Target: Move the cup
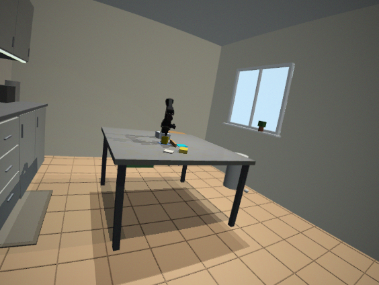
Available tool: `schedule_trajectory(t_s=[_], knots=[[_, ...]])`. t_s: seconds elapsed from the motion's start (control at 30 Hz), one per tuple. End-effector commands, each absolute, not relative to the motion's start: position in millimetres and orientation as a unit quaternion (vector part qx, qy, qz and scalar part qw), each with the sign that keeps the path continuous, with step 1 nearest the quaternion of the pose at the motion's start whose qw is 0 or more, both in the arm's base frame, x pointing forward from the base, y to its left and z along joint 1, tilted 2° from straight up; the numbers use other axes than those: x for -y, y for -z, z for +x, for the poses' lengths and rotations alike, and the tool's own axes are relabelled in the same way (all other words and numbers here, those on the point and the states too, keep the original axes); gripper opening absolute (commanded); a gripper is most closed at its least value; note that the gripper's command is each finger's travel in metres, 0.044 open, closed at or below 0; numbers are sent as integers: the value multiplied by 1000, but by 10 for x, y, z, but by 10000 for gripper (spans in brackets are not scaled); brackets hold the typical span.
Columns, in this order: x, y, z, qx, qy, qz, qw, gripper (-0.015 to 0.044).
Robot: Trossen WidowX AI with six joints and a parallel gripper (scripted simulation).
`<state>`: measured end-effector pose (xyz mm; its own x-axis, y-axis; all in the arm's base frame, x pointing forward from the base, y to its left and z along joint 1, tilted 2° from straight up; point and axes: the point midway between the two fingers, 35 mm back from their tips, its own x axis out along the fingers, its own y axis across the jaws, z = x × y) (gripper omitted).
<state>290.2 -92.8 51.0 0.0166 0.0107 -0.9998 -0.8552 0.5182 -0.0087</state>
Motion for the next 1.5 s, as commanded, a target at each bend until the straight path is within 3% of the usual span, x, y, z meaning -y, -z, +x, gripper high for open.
schedule_trajectory(t_s=[0.0,0.97,1.47], knots=[[916,-424,2879,-610,-353,-345,620,167],[908,-63,2853,-610,-353,-345,620,167],[917,-81,2868,-611,-349,-345,621,67]])
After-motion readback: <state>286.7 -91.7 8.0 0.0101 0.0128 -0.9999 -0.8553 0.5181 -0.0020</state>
